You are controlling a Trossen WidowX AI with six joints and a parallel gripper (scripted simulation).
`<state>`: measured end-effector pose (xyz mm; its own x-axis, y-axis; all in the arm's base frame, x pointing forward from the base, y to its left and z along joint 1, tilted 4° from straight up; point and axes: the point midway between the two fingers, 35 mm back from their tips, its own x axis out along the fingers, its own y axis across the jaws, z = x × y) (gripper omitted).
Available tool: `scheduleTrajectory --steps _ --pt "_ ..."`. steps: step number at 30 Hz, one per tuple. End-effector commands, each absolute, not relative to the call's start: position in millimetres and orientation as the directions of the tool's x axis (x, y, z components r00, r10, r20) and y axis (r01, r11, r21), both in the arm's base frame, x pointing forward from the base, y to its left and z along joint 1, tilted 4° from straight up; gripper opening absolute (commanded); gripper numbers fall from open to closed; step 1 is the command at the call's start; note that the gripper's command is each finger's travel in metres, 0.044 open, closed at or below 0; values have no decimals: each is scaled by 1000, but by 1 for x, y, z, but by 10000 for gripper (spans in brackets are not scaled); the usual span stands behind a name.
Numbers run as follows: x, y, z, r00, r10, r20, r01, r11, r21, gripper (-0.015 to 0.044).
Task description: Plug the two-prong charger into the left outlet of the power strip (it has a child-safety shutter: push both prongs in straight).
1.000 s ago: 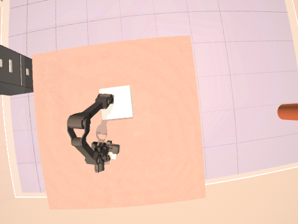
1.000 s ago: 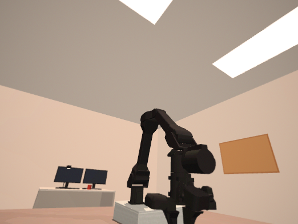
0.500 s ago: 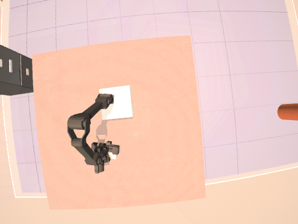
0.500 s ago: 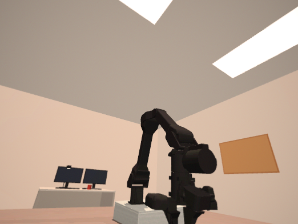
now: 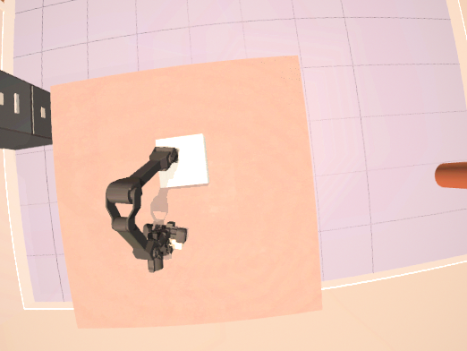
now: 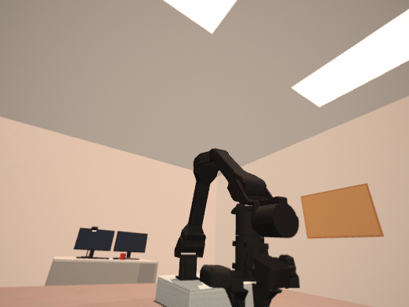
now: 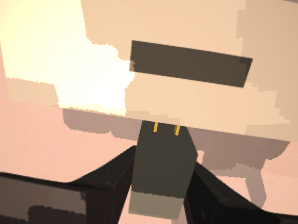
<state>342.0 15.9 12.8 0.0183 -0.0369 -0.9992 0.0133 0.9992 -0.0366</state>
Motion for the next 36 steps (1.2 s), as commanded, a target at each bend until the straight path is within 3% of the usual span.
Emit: scheduleTrajectory --steps 1,36 --pt "342 15 13 17 -43 -999 9 999 -43 0" --pt "353 15 14 18 -43 -999 9 999 -43 0"
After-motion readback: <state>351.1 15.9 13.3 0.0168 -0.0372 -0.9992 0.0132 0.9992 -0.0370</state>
